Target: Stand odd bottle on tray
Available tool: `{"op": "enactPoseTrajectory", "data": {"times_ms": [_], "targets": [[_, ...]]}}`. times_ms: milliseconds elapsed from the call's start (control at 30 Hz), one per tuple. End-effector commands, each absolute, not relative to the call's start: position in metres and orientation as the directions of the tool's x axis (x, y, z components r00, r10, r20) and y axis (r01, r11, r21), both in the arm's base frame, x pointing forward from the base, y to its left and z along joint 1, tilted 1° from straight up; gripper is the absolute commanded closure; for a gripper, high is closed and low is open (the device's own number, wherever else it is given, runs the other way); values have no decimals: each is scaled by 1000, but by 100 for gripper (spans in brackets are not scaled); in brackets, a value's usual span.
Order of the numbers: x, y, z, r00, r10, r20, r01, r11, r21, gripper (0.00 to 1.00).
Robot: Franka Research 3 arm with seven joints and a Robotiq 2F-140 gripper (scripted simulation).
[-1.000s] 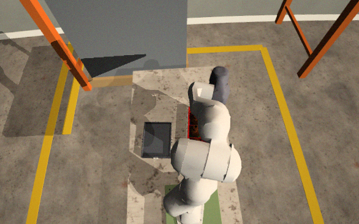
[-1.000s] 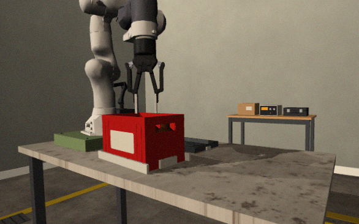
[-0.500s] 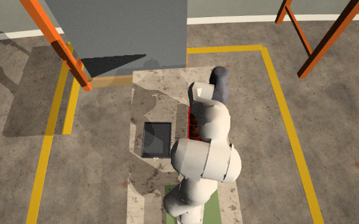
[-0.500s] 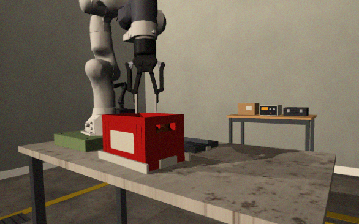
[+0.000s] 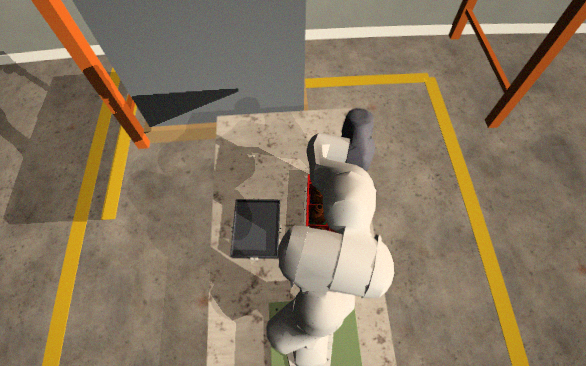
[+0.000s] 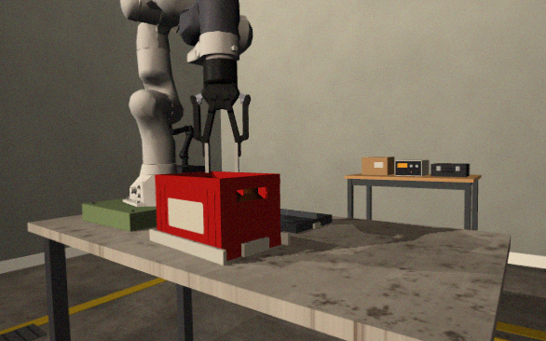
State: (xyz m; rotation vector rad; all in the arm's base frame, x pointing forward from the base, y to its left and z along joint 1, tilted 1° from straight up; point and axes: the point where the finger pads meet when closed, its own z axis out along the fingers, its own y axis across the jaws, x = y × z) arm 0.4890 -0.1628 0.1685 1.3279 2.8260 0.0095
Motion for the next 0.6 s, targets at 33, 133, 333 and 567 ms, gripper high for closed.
{"op": "enactPoseTrajectory", "data": {"times_ms": [33, 133, 333, 567], "targets": [[489, -163, 167, -640, 768, -14, 768, 640, 14, 56], [489, -163, 165, -640, 768, -14, 768, 640, 14, 56], [489, -163, 162, -640, 768, -14, 768, 640, 14, 56], [489, -163, 155, -640, 768, -14, 768, 640, 14, 56]]}}
